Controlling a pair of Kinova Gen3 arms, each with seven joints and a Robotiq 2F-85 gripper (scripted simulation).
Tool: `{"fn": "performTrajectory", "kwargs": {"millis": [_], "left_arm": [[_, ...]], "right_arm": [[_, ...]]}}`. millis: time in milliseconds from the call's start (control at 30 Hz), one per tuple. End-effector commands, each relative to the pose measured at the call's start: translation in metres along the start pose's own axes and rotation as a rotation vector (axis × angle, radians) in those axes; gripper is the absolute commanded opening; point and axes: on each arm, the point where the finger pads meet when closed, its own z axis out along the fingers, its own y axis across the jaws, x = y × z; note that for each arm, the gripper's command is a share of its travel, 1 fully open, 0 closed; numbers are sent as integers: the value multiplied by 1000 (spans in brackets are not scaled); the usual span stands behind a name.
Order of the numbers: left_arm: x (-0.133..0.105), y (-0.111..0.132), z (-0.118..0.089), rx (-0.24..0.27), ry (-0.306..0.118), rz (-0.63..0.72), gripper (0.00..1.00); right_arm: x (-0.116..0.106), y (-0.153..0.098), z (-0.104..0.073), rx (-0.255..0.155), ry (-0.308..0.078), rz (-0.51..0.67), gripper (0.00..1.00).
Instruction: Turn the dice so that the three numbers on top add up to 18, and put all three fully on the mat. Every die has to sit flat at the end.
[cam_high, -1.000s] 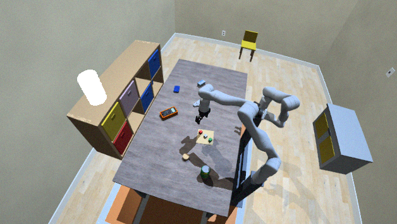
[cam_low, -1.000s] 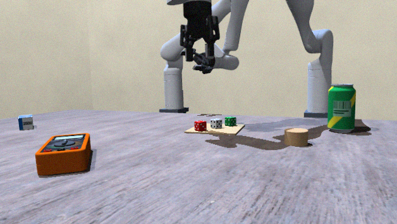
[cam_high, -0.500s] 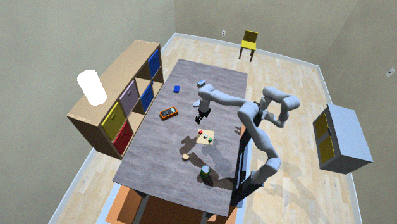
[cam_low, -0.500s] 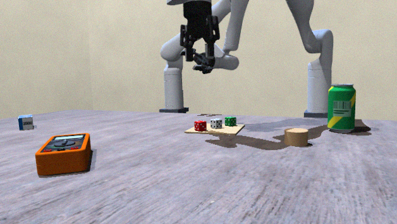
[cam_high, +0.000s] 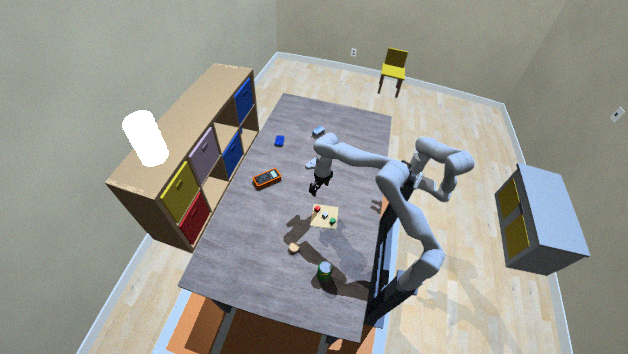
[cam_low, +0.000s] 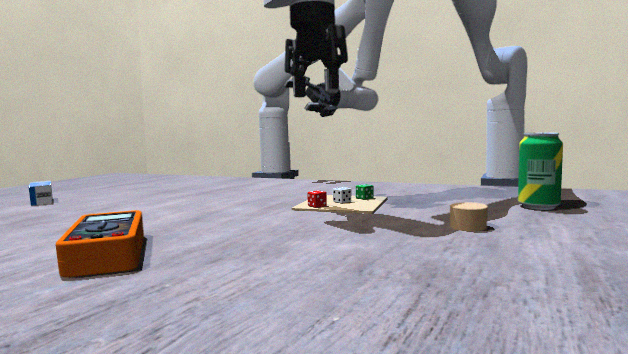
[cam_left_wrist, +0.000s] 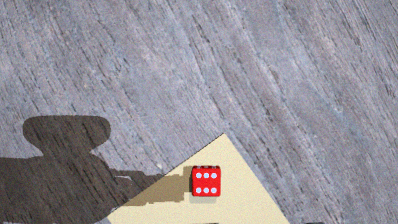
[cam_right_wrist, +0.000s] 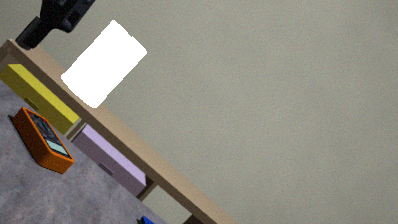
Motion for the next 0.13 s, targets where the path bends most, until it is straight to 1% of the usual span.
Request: {"fn": "performTrajectory", "kwargs": {"millis": [0,100], "left_arm": [[0,0,-1,0,2,0,1000],[0,0,-1,0,2,0,1000]], "right_arm": [[0,0,0,0,0,1,1000],[0,0,0,0,0,1,1000]]}}
